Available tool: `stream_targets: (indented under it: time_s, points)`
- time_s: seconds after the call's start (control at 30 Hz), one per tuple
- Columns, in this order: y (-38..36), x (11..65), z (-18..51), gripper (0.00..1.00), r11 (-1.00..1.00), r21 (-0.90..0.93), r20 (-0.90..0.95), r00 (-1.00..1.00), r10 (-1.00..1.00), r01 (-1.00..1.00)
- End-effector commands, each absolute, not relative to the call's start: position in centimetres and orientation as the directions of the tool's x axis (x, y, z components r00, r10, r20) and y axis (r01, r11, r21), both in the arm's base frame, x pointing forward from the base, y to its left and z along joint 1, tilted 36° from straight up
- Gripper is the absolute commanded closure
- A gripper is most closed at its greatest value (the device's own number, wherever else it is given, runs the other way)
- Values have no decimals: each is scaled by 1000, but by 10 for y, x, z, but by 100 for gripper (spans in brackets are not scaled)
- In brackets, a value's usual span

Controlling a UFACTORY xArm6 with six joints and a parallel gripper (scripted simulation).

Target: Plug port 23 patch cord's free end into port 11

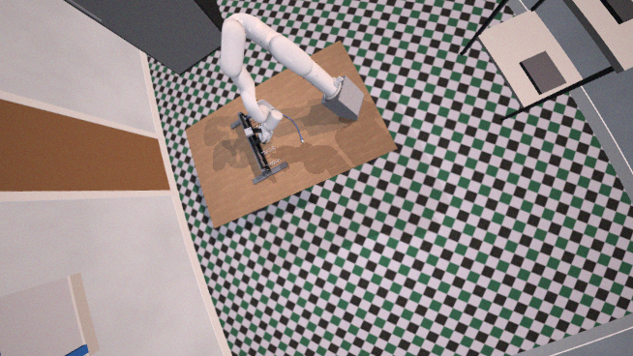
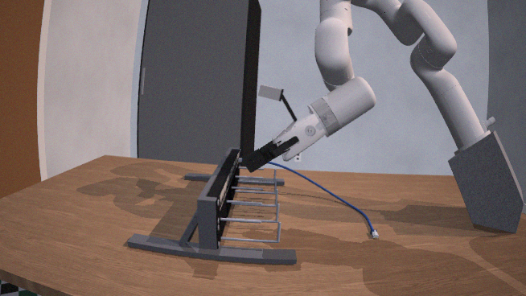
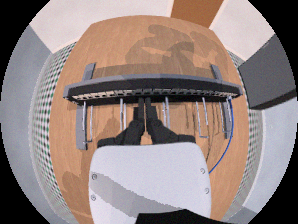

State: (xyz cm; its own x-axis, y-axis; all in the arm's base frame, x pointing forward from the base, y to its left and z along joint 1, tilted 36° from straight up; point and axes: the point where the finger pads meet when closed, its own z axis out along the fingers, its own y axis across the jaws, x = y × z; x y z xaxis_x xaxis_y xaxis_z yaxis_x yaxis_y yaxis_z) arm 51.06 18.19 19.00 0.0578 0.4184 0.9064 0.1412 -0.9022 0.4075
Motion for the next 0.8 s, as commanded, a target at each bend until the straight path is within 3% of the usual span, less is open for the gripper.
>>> stream_targets:
  time_s: [0.0, 0.47, 0.77]
  points:
    - [183, 511, 191, 100, -903, 407, 907, 56, 417, 141]
    - [182, 508, 192, 100, -903, 407, 907, 56, 417, 141]
    - [177, 455, 197, 100, -903, 407, 907, 56, 417, 141]
